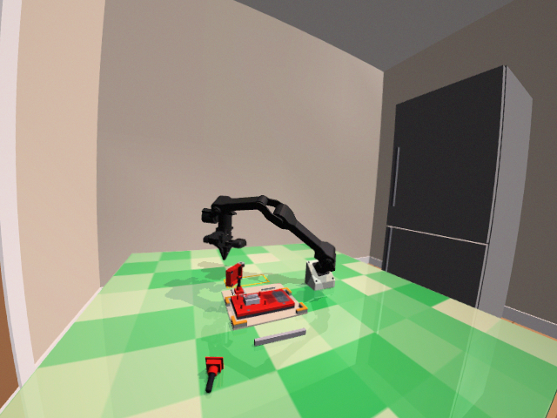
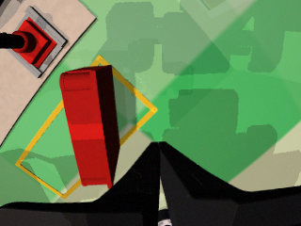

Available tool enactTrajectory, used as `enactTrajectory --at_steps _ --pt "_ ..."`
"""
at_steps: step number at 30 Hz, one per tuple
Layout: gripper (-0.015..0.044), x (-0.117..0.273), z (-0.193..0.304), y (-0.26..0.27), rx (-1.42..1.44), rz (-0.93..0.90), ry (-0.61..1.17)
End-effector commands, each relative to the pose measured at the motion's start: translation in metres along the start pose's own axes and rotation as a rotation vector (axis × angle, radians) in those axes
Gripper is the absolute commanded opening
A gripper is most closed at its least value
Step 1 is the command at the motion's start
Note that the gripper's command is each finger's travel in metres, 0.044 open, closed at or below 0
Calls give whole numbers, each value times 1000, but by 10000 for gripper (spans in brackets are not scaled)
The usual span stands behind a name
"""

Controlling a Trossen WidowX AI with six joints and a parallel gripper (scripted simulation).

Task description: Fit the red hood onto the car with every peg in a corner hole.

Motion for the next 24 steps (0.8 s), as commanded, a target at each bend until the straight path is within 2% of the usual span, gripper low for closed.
enactTrajectory --at_steps 1,11,24 --pt "0 -6 -3 0 11 1 -9" --pt "0 -41 -3 0 11 0 -10" --pt "0 -42 -3 3 11 0 -10"
Point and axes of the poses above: the point midway between the two fingers, 35 mm back from their tips, its own x axis back along the fingers, its own y axis across the jaws, z = x × y, the point moved 4 cm from there along x, back along the fingers, and after that the axes turned 4 degrees about -x, right-handed, at the moved point
